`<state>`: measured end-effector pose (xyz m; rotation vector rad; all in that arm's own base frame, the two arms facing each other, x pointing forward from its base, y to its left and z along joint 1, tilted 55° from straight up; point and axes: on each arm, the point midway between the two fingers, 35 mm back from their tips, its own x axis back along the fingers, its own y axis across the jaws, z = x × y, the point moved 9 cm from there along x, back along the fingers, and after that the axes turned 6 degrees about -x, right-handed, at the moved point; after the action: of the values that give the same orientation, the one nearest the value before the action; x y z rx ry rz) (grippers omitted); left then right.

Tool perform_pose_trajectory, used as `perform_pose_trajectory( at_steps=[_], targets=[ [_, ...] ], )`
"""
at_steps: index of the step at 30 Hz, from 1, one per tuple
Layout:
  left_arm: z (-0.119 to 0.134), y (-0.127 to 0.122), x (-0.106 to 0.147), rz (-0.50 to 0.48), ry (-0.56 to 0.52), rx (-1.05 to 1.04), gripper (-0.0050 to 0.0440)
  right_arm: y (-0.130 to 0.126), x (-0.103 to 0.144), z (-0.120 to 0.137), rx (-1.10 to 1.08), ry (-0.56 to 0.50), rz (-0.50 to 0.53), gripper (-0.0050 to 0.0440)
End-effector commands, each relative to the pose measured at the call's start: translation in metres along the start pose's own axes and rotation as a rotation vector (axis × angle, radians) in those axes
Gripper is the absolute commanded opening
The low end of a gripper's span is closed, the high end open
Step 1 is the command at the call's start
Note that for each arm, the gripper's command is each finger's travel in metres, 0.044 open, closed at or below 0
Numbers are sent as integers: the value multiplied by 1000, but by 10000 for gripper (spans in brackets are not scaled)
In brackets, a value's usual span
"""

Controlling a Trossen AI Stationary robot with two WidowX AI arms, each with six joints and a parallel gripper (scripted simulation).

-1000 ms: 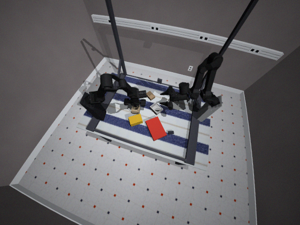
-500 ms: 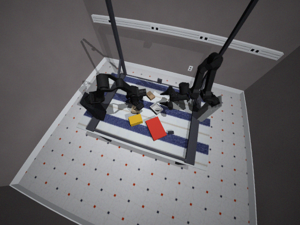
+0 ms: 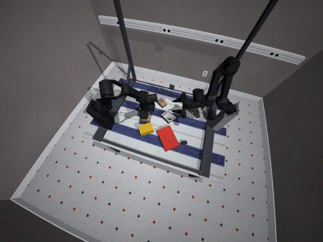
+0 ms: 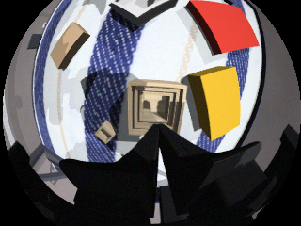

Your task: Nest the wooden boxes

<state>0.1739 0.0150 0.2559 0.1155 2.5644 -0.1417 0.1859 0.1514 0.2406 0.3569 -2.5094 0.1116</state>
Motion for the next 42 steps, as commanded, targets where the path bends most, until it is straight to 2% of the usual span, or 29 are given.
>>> perform_pose_trajectory(
  at_steps=[1,3,5,9,16,22,37,39,40,42],
  targets=[
    [-6,0,-1,4,-26,-3,400,0,12,-6,-213,-26,-1,-50],
    [-6,0,-1,4,-26,-3,400,0,15,-6,-319,-26,-3,-50],
    [-6,0,-1,4,-26,-3,400,0,15,-6,-319,-26,-3,-50],
    [-6,0,-1,4,-26,-3,400,-1,20,-5,-558,-26,-6,-50],
    [-11,-1,-3,8,-42,-1,400,0,16,-2,-568,-13,3,-50],
    [-8,-3,-5,4,-15,18,400,3,12,0,-573,-6,7,-50],
    [7,-27,-17,-16,336,185,400,39,-18,22,-688,5,14,-50],
    [7,-27,-17,-16,336,185,400,39,-18,22,-688,5,14,-50],
    [14,-28,-15,-27,408,192,400,41,-19,22,-697,3,12,-50],
    [11,-34,-15,-22,440,210,400,48,-25,28,-717,6,14,-50]
  ],
)
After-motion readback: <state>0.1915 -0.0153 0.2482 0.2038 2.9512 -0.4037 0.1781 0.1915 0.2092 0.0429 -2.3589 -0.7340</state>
